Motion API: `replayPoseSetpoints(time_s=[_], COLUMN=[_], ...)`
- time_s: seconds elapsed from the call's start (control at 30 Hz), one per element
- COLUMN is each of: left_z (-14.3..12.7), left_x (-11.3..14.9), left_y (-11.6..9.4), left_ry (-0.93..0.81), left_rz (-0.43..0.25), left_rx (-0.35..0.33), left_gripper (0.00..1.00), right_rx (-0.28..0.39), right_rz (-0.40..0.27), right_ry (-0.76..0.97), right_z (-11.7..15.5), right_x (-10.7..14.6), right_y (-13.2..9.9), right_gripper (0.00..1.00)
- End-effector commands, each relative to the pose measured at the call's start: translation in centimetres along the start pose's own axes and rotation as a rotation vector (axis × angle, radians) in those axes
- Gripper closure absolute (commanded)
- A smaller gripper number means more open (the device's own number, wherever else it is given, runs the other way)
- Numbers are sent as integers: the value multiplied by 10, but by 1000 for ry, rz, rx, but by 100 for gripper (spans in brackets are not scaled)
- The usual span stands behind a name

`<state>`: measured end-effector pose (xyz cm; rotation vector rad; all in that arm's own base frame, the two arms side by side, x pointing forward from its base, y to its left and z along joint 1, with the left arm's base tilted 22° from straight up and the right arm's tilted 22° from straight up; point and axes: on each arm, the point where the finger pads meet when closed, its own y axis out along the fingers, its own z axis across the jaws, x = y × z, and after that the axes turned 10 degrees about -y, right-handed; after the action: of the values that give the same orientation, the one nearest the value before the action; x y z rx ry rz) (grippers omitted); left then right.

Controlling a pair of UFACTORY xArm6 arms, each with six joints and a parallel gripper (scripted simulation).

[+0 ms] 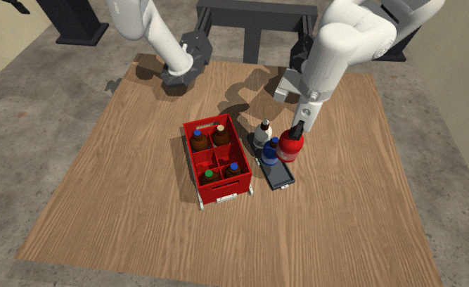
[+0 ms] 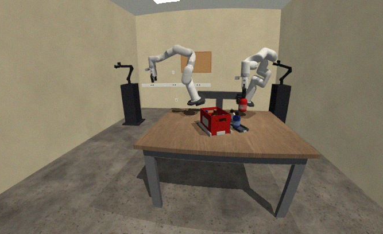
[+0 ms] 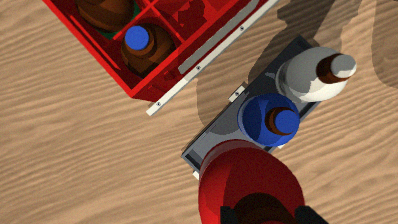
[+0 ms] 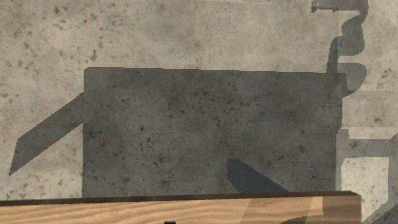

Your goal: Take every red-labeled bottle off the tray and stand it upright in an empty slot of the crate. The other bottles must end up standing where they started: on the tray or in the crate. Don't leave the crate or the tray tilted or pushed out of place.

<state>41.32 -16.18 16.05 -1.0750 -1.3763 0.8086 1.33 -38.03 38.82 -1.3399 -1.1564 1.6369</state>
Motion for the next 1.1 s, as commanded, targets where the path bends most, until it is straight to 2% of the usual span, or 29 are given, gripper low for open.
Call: replayPoseSetpoints(time_s=[0.0,1.07], left_z=[-2,-9], left_x=[-3,-45], left_y=[-2,-2], left_ry=[-1,-1], left_rz=[2,2], left_rx=[-4,-4], left_gripper=[100,100], right_rx=[1,1], right_rz=[5,5], right_ry=[0,0], right_z=[0,0], right_x=[-1,-1], right_y=[-2,-2], right_gripper=[0,0])
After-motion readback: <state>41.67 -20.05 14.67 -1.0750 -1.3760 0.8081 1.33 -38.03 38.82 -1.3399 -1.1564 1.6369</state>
